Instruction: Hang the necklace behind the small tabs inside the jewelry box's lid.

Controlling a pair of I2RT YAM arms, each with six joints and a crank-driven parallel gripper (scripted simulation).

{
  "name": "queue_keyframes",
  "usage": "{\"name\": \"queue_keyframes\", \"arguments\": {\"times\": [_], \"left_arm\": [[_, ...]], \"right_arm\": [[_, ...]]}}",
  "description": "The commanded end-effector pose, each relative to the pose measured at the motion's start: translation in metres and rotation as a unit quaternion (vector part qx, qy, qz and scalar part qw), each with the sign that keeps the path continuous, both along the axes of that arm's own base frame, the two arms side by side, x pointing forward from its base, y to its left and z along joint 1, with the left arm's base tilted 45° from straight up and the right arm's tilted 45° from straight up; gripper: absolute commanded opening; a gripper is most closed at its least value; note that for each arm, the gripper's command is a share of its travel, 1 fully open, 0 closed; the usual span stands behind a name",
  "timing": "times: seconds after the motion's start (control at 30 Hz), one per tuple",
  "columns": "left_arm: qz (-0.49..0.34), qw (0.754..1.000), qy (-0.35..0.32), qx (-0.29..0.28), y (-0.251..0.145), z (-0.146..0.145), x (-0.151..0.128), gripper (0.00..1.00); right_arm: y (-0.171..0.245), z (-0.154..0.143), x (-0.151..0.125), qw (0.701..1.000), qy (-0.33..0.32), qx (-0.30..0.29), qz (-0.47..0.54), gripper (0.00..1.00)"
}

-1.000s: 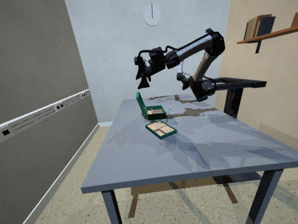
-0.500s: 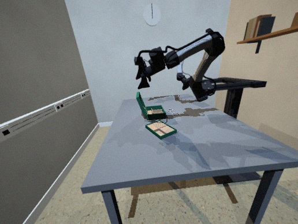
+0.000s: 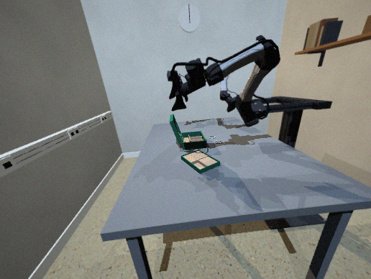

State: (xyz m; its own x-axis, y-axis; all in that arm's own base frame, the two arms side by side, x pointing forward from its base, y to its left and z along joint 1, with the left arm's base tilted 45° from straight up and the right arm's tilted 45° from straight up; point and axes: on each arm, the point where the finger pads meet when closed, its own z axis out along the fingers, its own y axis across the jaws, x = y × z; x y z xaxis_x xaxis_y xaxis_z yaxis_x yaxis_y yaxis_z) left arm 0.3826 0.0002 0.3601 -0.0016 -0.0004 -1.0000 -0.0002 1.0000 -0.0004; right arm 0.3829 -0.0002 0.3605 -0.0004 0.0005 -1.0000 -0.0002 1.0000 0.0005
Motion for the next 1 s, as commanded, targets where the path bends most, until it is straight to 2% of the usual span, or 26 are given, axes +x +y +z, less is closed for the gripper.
{"name": "queue_keyframes", "arguments": {"times": [0.0, 0.97], "left_arm": [[-0.005, 1.0, -0.019, -0.001, -0.0042, 0.0129, -0.0018, 1.0], [-0.004, 1.0, -0.02, -0.001, -0.0039, 0.0131, -0.003, 1.0]], "right_arm": [[-0.0003, 0.0129, -0.0055, 1.0, -0.024, -0.004, -0.002, 0.0], [0.0004, 0.0199, -0.0065, 1.0, -0.03, -0.004, -0.001, 0.0]]}}
